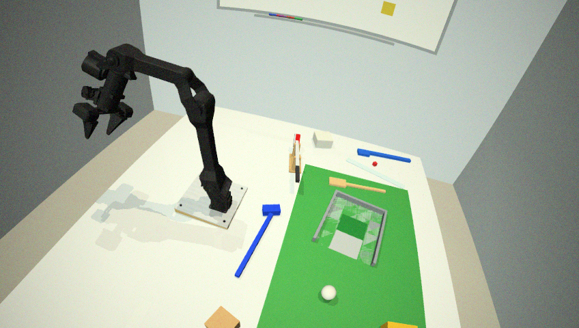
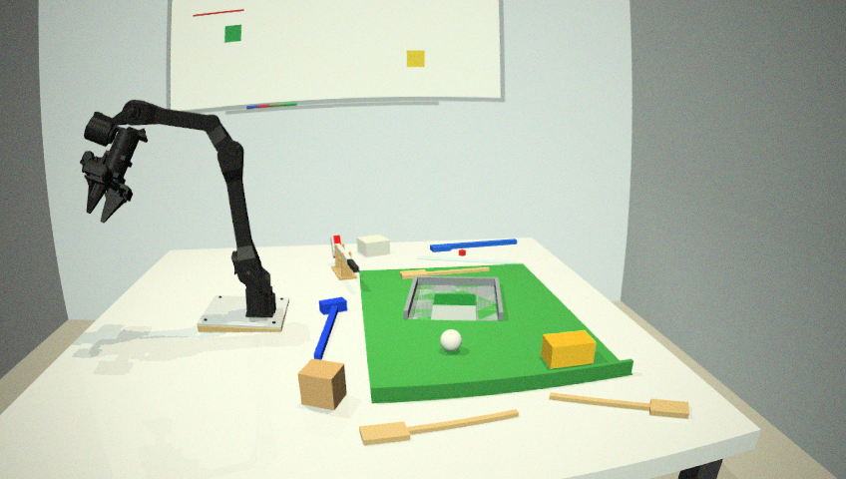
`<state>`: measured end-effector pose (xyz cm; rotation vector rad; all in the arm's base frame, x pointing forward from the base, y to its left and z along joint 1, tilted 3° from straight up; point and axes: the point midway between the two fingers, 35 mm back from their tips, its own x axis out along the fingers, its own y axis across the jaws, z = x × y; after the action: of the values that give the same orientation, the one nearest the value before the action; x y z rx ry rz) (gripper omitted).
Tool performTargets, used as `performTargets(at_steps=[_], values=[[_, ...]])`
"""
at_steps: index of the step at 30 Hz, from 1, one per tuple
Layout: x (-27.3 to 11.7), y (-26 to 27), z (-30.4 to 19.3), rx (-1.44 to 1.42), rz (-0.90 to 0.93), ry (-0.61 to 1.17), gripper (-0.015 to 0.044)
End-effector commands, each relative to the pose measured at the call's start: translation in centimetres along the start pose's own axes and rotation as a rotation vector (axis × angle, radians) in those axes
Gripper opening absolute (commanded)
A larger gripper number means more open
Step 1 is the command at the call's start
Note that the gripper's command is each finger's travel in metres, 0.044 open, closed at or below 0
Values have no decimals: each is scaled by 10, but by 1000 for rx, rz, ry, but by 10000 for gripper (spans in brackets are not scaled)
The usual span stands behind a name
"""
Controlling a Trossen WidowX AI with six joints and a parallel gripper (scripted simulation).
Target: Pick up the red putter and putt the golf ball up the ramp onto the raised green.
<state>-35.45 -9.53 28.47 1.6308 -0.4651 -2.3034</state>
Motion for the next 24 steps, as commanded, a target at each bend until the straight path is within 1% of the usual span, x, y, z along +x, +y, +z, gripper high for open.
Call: performTargets(at_steps=[1,2,6,10,14,18,24], values=[[1,2,-1,-10,2,4,426],[4,10,-5,-40,9,15,440],[27,65,-40,-275,62,100,440],[44,116,-87,-522,123,184,440],[44,161,-141,-727,183,240,440],[44,187,-185,-896,234,289,440],[41,214,-266,-1266,343,355,440]])
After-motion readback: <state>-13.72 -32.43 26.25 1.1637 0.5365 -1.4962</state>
